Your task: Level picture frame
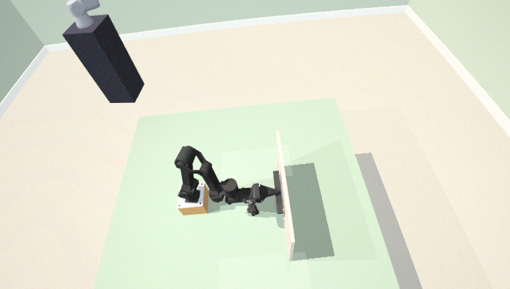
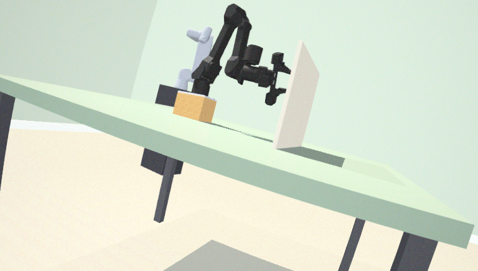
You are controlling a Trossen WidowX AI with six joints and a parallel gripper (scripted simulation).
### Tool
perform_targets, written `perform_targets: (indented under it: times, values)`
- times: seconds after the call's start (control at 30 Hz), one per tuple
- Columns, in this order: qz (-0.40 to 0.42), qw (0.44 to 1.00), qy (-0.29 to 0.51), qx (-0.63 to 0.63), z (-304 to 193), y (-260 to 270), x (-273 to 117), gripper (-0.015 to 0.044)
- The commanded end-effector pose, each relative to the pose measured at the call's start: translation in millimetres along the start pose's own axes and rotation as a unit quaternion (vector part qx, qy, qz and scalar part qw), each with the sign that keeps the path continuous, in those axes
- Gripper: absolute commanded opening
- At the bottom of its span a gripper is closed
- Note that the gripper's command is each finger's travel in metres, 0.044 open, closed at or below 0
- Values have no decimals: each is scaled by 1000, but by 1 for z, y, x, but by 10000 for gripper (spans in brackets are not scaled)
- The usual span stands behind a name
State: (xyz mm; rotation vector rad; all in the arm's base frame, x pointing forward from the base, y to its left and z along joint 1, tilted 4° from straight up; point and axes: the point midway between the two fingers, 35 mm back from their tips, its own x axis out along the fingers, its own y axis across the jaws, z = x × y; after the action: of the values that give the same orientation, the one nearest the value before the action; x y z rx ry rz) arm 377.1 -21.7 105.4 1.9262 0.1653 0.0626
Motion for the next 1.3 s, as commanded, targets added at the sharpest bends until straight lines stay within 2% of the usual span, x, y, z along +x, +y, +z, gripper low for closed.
perform_targets:
  times: [0.0, 1.07, 1.27]
  values:
    - [1, 1000, -2, 3, 0, 0, 3, 260]
    - [1, 1000, -2, 3, 1, 0, 3, 260]
    - [1, 1000, -2, 3, 1, 0, 3, 103]
